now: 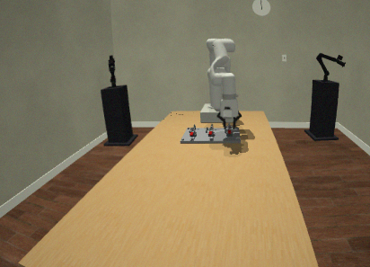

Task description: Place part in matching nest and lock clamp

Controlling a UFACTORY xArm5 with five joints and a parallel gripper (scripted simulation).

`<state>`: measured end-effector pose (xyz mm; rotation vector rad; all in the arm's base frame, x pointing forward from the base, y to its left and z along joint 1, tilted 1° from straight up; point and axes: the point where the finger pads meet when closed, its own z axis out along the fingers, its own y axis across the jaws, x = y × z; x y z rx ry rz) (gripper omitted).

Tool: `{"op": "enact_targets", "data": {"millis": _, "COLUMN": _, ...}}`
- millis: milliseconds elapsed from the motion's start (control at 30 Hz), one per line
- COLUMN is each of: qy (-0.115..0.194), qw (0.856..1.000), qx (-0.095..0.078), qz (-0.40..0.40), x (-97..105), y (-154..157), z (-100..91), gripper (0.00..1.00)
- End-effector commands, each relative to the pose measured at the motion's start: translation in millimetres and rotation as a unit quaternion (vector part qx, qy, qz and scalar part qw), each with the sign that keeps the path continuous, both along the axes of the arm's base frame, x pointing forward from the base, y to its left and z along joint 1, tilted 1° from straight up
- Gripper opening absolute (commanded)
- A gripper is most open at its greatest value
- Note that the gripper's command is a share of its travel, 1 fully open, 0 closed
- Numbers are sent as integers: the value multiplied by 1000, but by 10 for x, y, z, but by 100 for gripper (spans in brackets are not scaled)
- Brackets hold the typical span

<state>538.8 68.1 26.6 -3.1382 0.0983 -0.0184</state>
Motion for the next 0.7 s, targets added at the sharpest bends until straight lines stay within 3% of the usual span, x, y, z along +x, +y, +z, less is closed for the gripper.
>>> {"op": "enact_targets", "data": {"millis": 0, "qy": -1, "qw": 1000, "qx": 0, "qz": 0, "x": 6, "y": 1, "z": 140, "gripper": 47}}
{"op": "enact_targets", "data": {"millis": 667, "qy": -1, "qw": 1000, "qx": 0, "qz": 0, "x": 5, "y": 1, "z": 186, "gripper": 47}}
